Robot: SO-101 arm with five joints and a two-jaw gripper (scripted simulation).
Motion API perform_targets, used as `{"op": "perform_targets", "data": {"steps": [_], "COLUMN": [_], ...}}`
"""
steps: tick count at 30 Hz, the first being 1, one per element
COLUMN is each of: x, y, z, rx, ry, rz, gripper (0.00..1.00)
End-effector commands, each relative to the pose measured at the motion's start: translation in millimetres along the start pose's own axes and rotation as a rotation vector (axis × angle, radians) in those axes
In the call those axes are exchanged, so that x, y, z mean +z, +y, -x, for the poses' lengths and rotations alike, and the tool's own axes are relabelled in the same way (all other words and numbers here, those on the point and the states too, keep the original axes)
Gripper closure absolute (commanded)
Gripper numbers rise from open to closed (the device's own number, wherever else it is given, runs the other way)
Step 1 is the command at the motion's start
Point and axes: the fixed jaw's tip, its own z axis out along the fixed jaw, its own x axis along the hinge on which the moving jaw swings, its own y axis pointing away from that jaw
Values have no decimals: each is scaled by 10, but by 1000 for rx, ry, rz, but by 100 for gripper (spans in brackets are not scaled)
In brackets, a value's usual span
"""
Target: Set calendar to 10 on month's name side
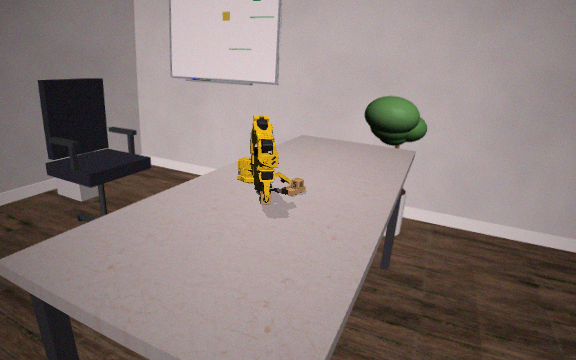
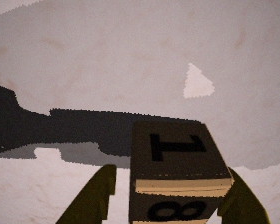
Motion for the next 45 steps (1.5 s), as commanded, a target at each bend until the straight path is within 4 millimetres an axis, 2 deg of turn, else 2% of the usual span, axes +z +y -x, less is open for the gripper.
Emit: {"op": "perform_targets", "data": {"steps": [1,14,26,36,45], "x": [-74,-73,-73,-73,-83], "y": [-90,-120,-124,-124,-126], "z": [-14,-14,-14,-14,-14], "rx": [-4,-4,-4,-4,-4], "ry": [-1,-1,-1,-1,-1], "rz": [-44,-44,-44,-44,-44], "gripper": [76,82,83,99,100]}}
